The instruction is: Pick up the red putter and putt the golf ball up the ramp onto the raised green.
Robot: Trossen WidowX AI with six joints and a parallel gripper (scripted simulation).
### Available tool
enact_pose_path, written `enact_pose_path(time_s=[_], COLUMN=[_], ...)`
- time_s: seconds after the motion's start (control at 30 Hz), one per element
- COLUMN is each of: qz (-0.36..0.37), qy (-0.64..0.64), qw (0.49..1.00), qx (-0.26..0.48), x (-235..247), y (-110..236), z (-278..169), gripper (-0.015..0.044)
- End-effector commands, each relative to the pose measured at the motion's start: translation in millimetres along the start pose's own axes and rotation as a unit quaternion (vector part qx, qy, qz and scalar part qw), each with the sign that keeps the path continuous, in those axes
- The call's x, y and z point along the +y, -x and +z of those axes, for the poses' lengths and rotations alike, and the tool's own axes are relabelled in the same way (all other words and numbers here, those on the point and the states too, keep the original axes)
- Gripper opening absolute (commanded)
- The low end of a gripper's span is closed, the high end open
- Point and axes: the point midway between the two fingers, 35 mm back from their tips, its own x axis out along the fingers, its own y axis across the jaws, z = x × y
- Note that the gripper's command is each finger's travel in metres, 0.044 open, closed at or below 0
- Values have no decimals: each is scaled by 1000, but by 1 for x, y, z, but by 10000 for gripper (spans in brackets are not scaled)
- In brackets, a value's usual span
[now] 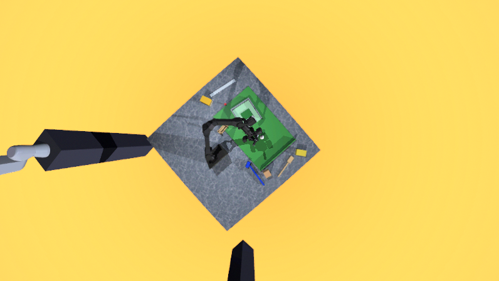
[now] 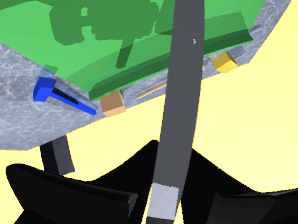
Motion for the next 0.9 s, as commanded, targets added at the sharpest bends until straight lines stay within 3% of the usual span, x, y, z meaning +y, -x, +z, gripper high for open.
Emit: enact_pose_path(time_s=[0.0,0.27,0.57,0.87], qz=[-7,-8,-7,-7], qy=[-15,-31,-31,-31], qw=[999,991,990,991], qx=[46,132,134,133], x=[-12,-22,-21,-4], y=[-18,-54,-56,-75], z=[-21,-56,-56,-26], gripper=[0,0,0,0])
